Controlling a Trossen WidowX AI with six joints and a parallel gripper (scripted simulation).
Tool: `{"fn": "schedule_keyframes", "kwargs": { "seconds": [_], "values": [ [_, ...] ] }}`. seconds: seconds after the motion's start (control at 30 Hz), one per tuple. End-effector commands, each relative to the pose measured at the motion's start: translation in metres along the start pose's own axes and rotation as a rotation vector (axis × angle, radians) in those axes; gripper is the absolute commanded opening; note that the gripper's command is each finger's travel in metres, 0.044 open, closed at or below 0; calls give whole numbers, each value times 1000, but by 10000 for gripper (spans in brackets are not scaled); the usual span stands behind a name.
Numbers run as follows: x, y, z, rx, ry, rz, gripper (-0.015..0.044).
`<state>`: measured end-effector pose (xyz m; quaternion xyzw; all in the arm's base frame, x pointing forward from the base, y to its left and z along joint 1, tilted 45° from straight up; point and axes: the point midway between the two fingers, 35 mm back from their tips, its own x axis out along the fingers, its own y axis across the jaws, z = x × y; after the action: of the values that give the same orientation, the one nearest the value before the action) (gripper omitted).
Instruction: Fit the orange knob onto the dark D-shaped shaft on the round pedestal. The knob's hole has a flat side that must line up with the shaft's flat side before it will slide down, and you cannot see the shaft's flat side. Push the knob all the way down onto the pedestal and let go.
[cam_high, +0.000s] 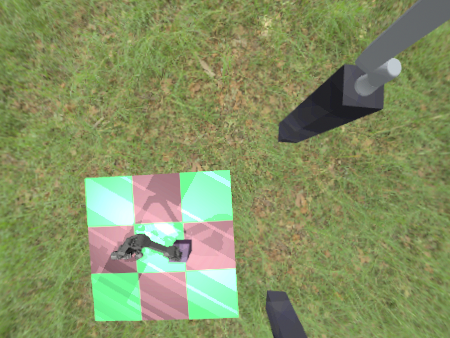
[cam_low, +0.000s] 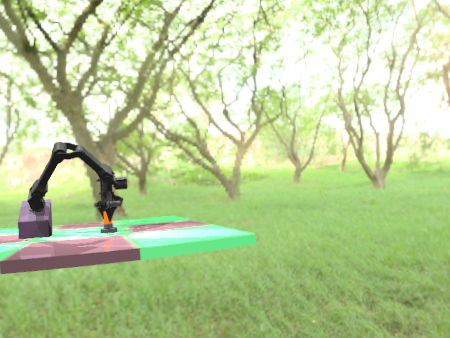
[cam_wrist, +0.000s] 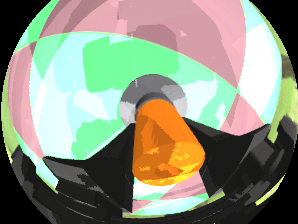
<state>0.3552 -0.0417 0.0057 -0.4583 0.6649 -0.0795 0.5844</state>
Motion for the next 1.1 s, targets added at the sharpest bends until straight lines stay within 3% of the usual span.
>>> {"fn": "schedule_keyframes", "kwargs": {
  "seconds": [0.0, 0.23, 0.8, 1.0, 1.07],
  "values": [
    [3, 1, -1, -6, 1, -1, 0],
    [1, 0, 0, 0, 0, 0, 0],
    [1, 0, 0, 0, 0, 0, 440],
    [-2, 0, 1, 0, -1, 1, 440],
    [-27, 0, 4, 0, -3, 4, 440]
  ]
}}
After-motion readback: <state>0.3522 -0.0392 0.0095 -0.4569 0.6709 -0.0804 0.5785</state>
